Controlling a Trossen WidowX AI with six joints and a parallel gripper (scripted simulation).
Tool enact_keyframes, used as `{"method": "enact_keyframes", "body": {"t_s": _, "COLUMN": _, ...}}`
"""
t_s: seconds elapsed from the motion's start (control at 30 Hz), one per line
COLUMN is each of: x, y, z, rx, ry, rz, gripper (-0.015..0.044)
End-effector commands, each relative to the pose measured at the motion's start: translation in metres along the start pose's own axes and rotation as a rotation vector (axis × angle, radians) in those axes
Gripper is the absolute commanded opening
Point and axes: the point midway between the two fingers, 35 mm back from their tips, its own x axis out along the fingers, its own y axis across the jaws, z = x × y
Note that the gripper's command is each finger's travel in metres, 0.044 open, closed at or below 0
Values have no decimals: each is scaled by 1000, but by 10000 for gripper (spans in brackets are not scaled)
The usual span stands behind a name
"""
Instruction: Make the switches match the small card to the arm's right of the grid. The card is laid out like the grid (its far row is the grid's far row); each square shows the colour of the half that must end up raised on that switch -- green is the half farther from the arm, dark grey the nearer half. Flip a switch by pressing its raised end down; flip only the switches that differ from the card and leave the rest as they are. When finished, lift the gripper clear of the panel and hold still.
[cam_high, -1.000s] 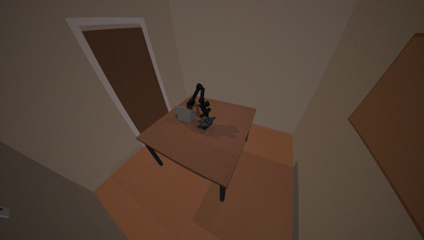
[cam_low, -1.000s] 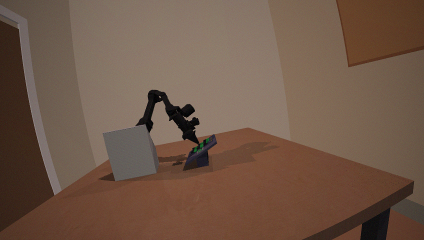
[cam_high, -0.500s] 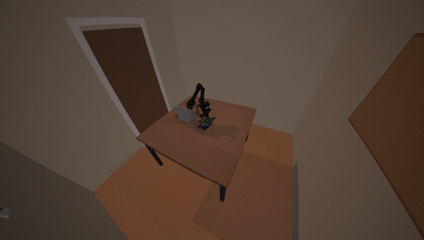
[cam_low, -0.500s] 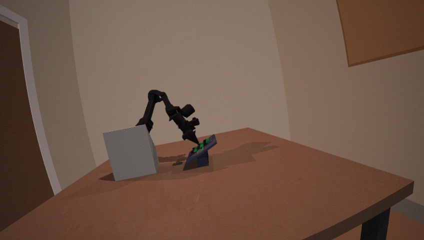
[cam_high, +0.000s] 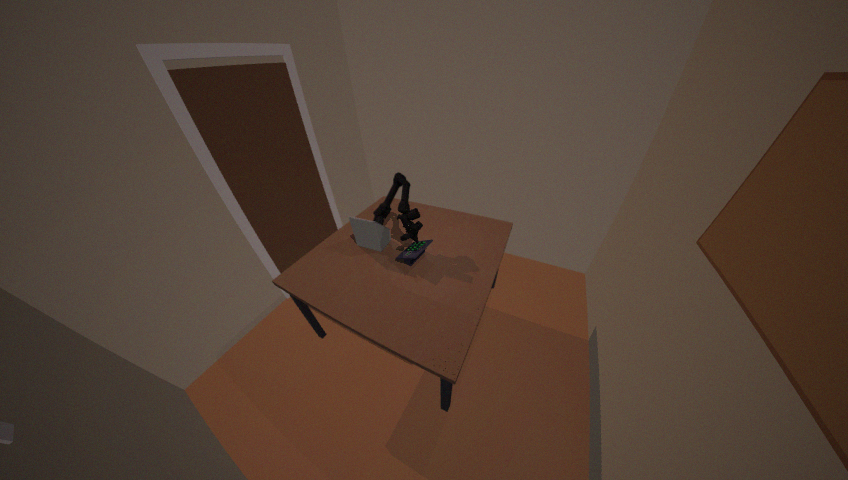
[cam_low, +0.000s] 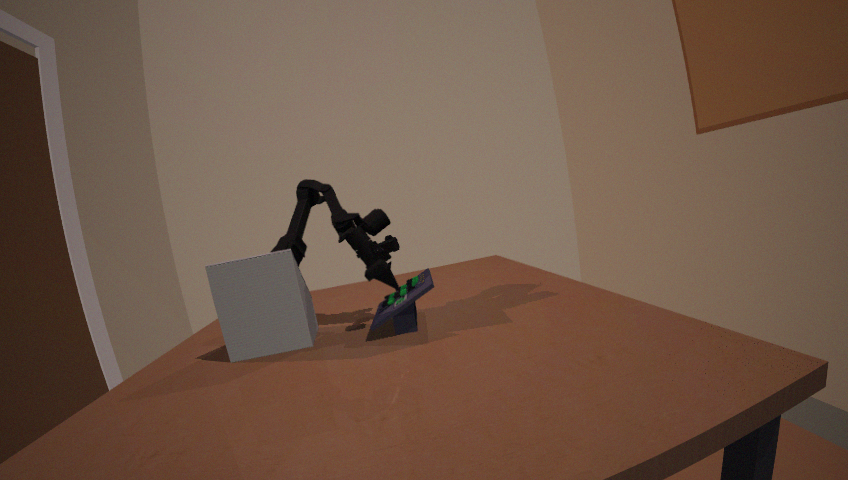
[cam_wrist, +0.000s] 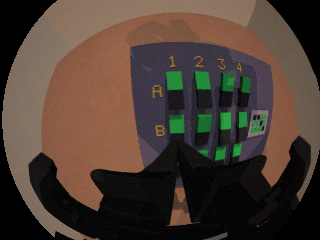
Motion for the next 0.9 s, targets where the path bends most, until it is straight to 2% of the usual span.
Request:
{"method": "enact_keyframes", "body": {"t_s": 0.0, "x": 1, "y": -1, "z": 0, "rx": 5, "ry": -2, "rz": -5, "gripper": 0}}
{"method": "enact_keyframes", "body": {"t_s": 0.87, "x": -3, "y": -1, "z": 1, "rx": 0, "ry": 4, "rz": -4, "gripper": 0}}
